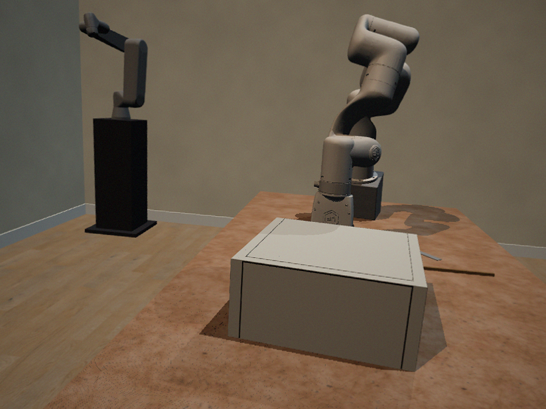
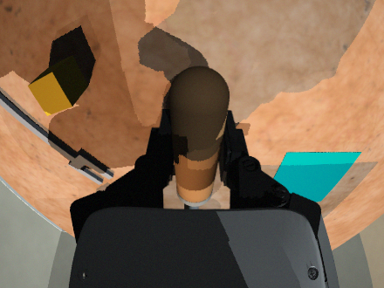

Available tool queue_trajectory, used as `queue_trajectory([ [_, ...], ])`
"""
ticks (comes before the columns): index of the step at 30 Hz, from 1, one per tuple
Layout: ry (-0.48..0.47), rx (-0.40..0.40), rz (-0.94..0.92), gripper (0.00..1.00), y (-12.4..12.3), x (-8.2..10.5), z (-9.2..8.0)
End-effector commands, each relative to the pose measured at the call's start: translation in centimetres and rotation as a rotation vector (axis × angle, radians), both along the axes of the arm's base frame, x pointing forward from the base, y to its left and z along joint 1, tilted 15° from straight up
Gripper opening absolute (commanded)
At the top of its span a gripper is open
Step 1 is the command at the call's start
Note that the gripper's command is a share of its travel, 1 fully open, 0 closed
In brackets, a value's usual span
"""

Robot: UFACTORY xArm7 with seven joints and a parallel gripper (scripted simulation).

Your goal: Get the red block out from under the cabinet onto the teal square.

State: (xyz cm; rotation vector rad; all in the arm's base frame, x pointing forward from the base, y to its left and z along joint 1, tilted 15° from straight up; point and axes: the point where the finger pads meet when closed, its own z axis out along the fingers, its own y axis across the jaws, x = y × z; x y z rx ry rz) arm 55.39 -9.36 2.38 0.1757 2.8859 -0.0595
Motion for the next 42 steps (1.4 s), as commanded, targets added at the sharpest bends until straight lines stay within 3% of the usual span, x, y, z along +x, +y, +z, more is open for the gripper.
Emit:
queue_trajectory([
  [1,-0.002,0.000,-0.001,0.00,-0.1,0.8,0.3],
  [15,-0.002,0.000,-0.001,0.00,-0.4,3.4,1.0],
  [42,-0.002,0.000,-0.002,0.00,-0.6,4.7,1.3],
])
